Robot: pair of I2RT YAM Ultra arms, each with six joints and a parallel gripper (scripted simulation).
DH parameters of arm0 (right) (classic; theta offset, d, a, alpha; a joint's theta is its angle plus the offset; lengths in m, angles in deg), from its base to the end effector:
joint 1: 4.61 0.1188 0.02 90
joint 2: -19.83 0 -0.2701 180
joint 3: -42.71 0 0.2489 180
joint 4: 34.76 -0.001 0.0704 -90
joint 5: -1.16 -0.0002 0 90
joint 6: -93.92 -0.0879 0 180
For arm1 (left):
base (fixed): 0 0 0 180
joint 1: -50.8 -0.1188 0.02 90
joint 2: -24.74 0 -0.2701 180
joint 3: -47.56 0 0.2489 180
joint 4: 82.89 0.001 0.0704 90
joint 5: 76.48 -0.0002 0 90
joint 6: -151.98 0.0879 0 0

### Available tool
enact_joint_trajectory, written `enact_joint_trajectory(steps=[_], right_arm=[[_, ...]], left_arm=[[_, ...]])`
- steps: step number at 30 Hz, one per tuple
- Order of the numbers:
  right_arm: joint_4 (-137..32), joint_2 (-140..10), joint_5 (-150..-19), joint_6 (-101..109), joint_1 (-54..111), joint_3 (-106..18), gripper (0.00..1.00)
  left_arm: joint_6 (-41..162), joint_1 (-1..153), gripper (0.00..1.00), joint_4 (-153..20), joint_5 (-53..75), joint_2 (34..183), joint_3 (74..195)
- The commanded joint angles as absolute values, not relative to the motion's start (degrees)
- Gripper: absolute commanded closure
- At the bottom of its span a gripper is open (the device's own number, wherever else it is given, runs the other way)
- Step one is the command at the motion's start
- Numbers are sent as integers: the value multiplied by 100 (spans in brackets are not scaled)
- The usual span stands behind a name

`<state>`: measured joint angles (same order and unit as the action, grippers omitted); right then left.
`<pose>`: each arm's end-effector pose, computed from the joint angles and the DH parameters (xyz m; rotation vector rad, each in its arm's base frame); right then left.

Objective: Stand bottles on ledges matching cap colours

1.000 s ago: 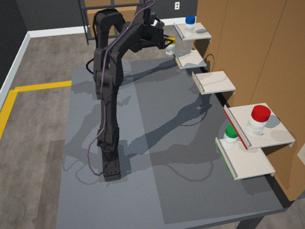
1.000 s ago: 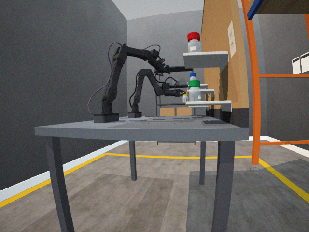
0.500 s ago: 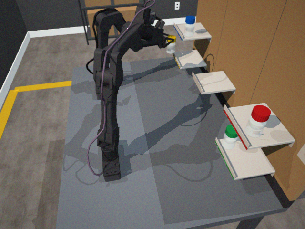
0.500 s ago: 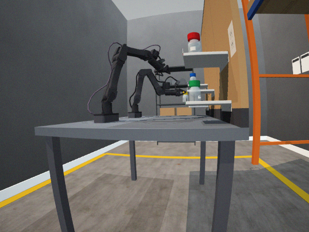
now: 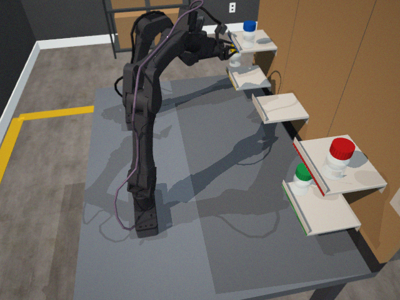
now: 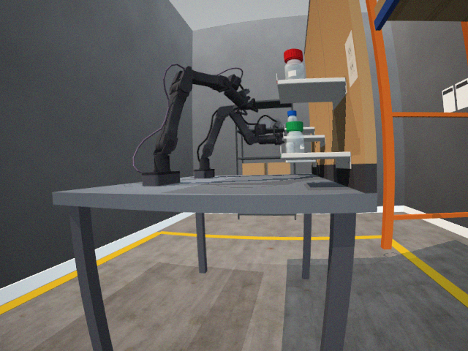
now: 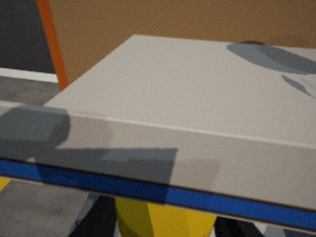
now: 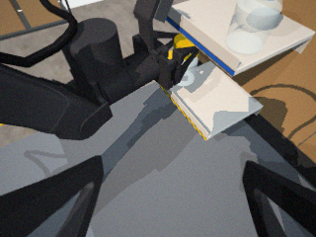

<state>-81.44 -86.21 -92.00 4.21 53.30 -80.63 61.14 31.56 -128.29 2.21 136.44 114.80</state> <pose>0.2529 0.3961 0.3746 -1.0061 1.8782 0.5487 0.4341 0.1343 0.1978 -0.1164 1.5512 0.1003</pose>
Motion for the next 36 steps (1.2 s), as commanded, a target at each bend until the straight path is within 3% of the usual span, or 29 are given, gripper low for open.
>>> enact_joint_trajectory(steps=[1, 36], right_arm=[[-7991, -8565, -9265, 377, 5298, -8231, 13], [-7991, -8565, -9265, 377, 5298, -8231, 13]], left_arm=[[6110, 3221, 51, -12914, 295, 13680, 11737], [6115, 3278, 51, -12896, 322, 13839, 11869]])
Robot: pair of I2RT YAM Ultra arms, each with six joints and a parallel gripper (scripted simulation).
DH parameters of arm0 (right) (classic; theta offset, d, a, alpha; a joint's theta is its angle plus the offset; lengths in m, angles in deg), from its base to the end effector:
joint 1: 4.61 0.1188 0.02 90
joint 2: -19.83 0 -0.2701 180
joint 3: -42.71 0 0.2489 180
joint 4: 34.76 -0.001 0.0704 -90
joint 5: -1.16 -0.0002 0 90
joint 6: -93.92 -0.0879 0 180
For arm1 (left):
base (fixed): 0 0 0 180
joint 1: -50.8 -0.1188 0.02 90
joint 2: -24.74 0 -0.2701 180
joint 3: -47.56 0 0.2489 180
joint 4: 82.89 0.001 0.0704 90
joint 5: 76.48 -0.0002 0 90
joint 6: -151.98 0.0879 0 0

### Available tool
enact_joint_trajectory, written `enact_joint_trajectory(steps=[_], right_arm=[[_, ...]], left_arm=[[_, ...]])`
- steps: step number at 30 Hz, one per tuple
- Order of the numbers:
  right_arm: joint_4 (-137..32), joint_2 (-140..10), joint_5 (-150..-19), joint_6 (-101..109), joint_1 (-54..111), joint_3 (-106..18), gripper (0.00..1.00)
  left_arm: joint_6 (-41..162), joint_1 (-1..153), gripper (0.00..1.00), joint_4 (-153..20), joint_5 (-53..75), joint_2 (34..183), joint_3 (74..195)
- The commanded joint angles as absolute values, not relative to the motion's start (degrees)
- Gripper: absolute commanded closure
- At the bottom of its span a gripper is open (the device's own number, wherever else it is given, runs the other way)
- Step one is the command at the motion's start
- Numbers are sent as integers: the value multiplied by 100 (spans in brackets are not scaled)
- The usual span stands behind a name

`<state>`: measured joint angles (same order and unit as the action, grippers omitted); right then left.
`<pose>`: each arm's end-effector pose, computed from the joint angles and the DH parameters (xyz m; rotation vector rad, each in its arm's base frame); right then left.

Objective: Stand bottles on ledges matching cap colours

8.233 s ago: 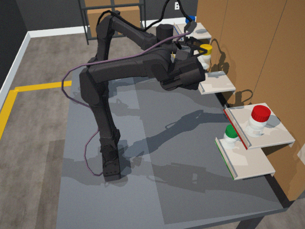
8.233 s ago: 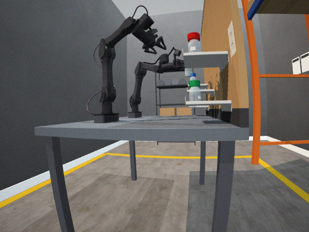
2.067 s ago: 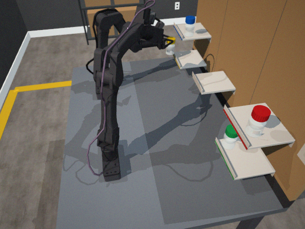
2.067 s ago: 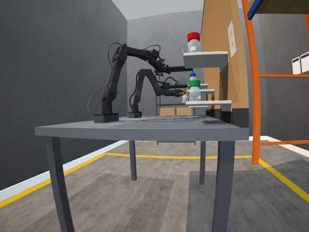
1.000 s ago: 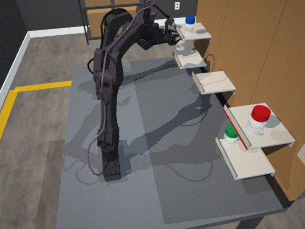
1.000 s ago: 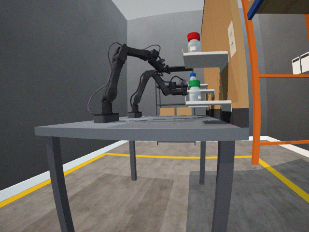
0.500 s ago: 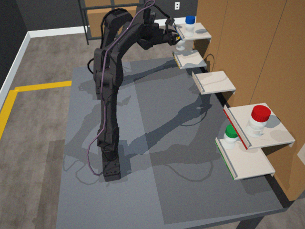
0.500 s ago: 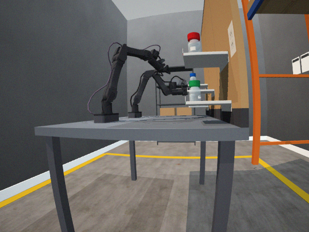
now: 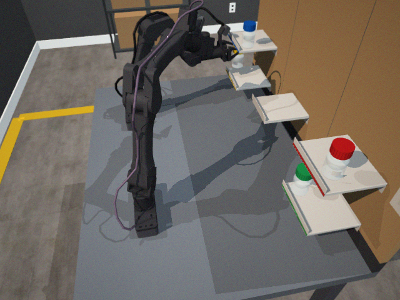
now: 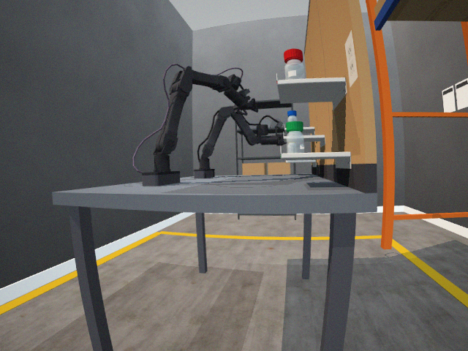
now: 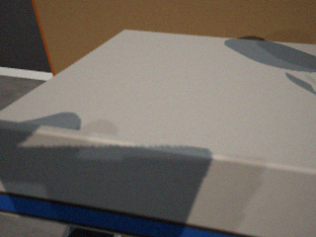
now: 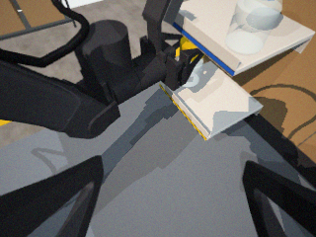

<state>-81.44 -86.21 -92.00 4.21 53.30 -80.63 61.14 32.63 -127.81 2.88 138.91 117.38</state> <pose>0.2529 0.3961 0.3746 -1.0061 1.8782 0.5487 0.4469 0.1306 0.1926 -0.1125 1.5577 0.0935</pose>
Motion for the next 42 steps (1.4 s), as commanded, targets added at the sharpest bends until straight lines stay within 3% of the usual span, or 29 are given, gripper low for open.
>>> enact_joint_trajectory(steps=[1, 36, 38, 42], right_arm=[[-7991, -8565, -9265, 377, 5298, -8231, 13], [-7991, -8565, -9265, 377, 5298, -8231, 13], [-7991, -8565, -9265, 377, 5298, -8231, 13], [-7991, -8565, -9265, 377, 5298, -8231, 13]], left_arm=[[6115, 3277, 51, -12896, 322, 13839, 11869], [6114, 3207, 51, -13817, 262, 14622, 11662], [6114, 3207, 30, -13817, 263, 14622, 11662], [6100, 3205, 30, -13956, 330, 14411, 11491]])
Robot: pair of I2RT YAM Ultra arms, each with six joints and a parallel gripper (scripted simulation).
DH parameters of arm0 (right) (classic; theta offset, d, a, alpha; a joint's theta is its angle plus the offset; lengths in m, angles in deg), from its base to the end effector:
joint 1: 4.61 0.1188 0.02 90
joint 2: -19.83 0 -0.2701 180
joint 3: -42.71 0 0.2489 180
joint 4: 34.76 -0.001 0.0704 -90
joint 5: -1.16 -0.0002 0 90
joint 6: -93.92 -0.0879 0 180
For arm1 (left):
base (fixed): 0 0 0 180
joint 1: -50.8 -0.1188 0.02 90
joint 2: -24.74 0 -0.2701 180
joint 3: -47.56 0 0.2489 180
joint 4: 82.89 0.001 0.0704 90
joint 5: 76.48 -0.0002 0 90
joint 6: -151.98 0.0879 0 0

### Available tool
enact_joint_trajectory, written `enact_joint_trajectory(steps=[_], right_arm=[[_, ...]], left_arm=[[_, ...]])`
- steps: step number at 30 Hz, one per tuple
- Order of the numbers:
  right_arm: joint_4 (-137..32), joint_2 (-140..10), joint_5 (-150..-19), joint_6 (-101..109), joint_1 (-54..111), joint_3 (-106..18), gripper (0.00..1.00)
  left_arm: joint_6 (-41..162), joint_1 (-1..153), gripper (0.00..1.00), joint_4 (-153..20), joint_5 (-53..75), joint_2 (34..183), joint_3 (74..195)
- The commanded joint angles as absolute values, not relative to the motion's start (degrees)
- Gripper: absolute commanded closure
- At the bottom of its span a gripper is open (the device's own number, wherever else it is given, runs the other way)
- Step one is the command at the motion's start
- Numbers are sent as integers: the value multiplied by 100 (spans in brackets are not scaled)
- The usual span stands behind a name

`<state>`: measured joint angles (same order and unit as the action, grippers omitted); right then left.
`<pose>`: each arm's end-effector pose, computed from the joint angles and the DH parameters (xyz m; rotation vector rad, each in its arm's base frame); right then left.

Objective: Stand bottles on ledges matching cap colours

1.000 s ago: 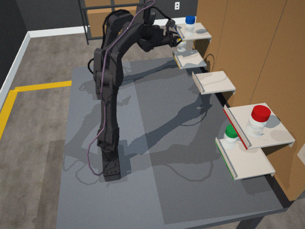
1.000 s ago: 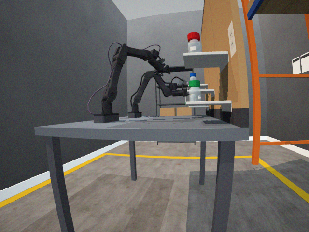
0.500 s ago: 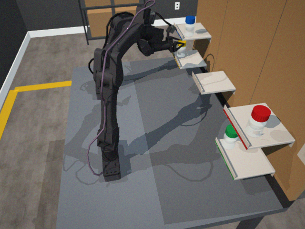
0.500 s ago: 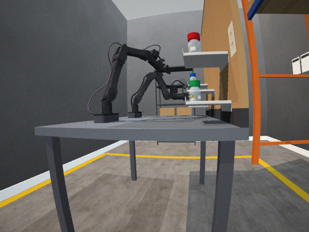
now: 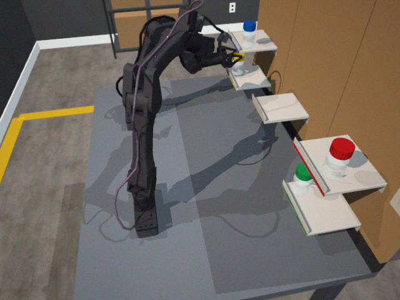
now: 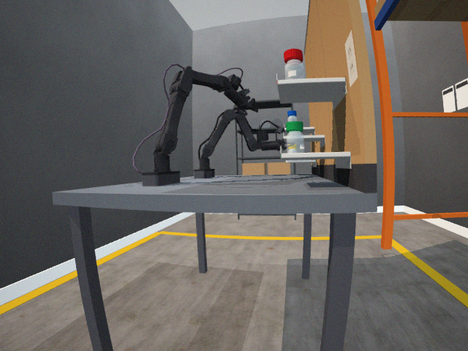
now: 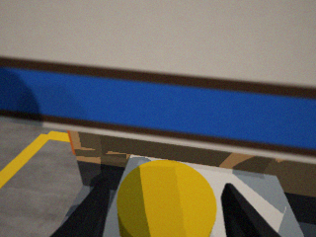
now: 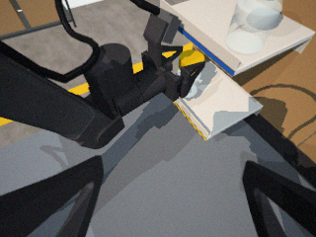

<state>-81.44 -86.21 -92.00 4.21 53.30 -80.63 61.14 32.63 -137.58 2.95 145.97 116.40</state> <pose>0.2529 0.3961 0.3746 -1.0061 1.8782 0.5487 0.4500 0.1318 0.1587 -0.1070 1.5284 0.0997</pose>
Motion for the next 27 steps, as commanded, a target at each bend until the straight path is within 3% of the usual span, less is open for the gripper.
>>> enact_joint_trajectory(steps=[1, 14, 23, 27], right_arm=[[-7991, -8565, -9265, 377, 5298, -8231, 13], [-7991, -8565, -9265, 377, 5298, -8231, 13], [-7991, -8565, -9265, 377, 5298, -8231, 13], [-7991, -8565, -9265, 377, 5298, -8231, 13]], left_arm=[[6095, 3204, 30, -13974, 346, 14385, 11455], [6036, 3092, 30, -14241, 152, 14099, 10904], [6031, 2822, 30, -15037, -116, 13215, 9200], [6082, 2847, 30, -15104, -94, 13192, 9106]])
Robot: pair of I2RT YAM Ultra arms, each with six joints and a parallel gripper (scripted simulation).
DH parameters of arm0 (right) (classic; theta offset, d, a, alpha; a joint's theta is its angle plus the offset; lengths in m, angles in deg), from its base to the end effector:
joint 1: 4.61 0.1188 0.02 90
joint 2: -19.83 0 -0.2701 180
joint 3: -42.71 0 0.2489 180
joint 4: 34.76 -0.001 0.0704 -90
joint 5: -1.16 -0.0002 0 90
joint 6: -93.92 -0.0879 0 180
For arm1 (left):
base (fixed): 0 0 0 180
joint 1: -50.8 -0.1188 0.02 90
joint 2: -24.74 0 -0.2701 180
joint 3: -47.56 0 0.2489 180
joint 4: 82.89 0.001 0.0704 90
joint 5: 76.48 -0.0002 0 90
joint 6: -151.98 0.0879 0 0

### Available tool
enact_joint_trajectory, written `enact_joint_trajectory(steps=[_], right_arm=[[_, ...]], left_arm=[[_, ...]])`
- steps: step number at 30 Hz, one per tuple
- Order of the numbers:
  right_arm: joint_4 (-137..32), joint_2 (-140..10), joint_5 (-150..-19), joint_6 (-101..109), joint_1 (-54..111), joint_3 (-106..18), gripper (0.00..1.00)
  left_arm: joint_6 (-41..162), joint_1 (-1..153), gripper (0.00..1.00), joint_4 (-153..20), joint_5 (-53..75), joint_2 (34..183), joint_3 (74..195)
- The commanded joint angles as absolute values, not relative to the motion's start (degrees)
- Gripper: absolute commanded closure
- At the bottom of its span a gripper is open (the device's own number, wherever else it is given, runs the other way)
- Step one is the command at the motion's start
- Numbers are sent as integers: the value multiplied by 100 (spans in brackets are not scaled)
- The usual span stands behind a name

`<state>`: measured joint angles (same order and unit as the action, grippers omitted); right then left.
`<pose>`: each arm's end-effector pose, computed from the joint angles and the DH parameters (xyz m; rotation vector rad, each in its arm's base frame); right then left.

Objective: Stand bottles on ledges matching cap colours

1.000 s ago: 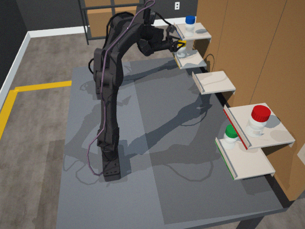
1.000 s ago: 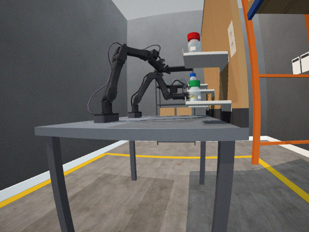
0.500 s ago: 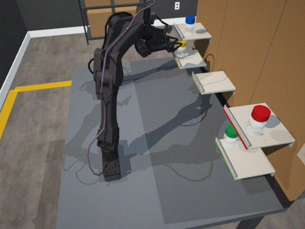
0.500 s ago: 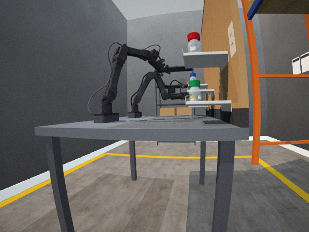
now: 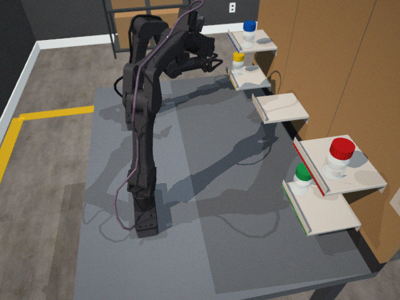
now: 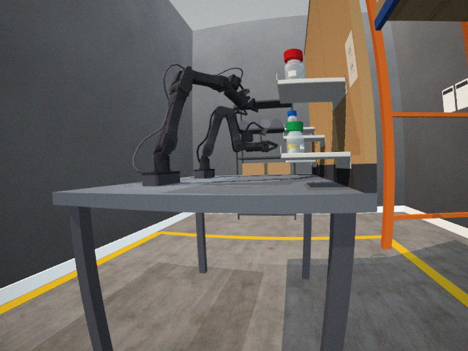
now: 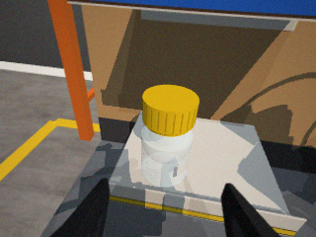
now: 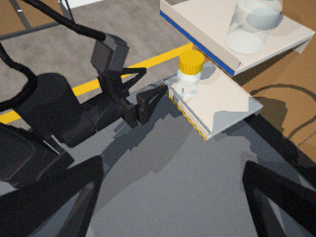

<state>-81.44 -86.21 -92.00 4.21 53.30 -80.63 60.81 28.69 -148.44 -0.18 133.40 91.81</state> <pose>0.2529 0.3961 0.3746 -1.0061 1.8782 0.5487 0.3500 0.1208 0.1531 -0.1259 1.5473 0.1036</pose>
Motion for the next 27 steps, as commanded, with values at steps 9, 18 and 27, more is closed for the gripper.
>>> enact_joint_trajectory(steps=[9, 18, 27], right_arm=[[-7991, -8565, -9265, 377, 5298, -8231, 13], [-7991, -8565, -9265, 377, 5298, -8231, 13], [-7991, -8565, -9265, 377, 5298, -8231, 13]], left_arm=[[6201, 2838, 0, -14463, -203, 12997, 8995], [6355, 2705, 0, -13195, -388, 11662, 8520], [6511, 2544, 0, -11756, -559, 10059, 8374]])
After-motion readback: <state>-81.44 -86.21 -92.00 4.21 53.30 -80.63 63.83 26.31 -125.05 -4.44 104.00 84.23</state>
